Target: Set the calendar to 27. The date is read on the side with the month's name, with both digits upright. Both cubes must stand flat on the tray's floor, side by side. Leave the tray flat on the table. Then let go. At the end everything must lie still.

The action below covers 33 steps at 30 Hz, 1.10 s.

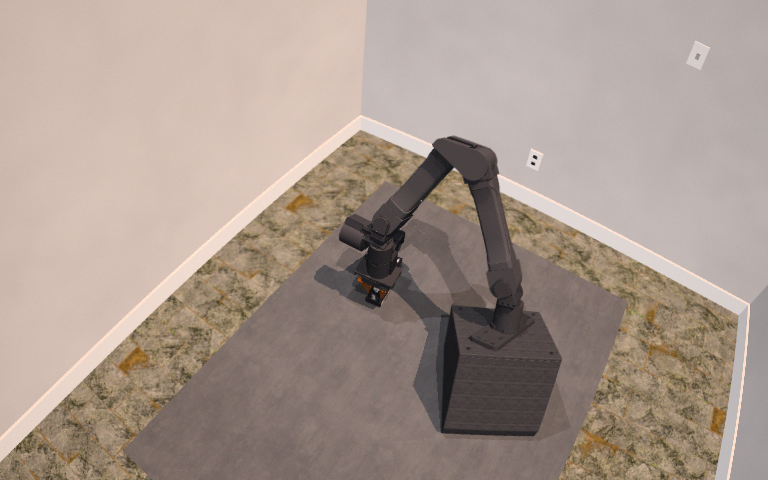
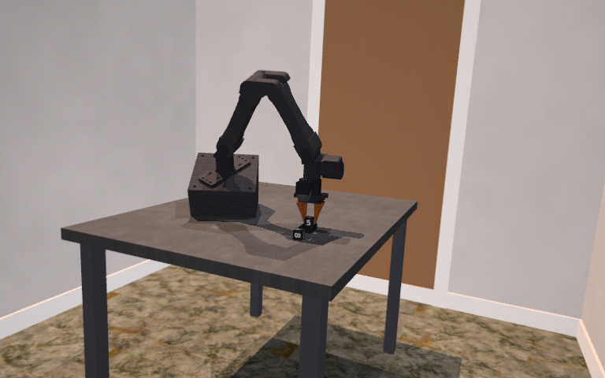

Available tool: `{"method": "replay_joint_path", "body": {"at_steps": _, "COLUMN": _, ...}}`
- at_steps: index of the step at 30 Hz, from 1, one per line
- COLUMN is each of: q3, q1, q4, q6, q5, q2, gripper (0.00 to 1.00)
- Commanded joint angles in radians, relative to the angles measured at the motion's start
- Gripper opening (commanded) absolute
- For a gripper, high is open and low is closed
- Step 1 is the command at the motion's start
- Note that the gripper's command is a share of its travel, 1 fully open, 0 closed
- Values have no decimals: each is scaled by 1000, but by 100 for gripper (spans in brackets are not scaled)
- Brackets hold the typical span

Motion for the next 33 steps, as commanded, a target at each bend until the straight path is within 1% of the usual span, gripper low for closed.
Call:
{"method": "replay_joint_path", "body": {"at_steps": 1, "q3": 0, "q1": 3, "q4": 1, "q6": -2, "q5": 1, "q2": -4, "gripper": 37}}
{"method": "replay_joint_path", "body": {"at_steps": 2, "q3": 0, "q1": 3, "q4": 1, "q6": -2, "q5": 1, "q2": -4, "gripper": 41}}
{"method": "replay_joint_path", "body": {"at_steps": 4, "q3": 0, "q1": 3, "q4": 1, "q6": -2, "q5": 1, "q2": -4, "gripper": 41}}
{"method": "replay_joint_path", "body": {"at_steps": 5, "q3": 0, "q1": 3, "q4": 1, "q6": -2, "q5": 1, "q2": -4, "gripper": 45}}
{"method": "replay_joint_path", "body": {"at_steps": 20, "q3": 1, "q1": 7, "q4": -11, "q6": 2, "q5": 1, "q2": -13, "gripper": 45}}
{"method": "replay_joint_path", "body": {"at_steps": 26, "q3": 13, "q1": 35, "q4": -92, "q6": 33, "q5": 7, "q2": -68, "gripper": 45}}
{"method": "replay_joint_path", "body": {"at_steps": 28, "q3": 13, "q1": 35, "q4": -92, "q6": 33, "q5": 7, "q2": -68, "gripper": 45}}
{"method": "replay_joint_path", "body": {"at_steps": 33, "q3": 40, "q1": 73, "q4": -203, "q6": 75, "q5": 14, "q2": -134, "gripper": 45}}
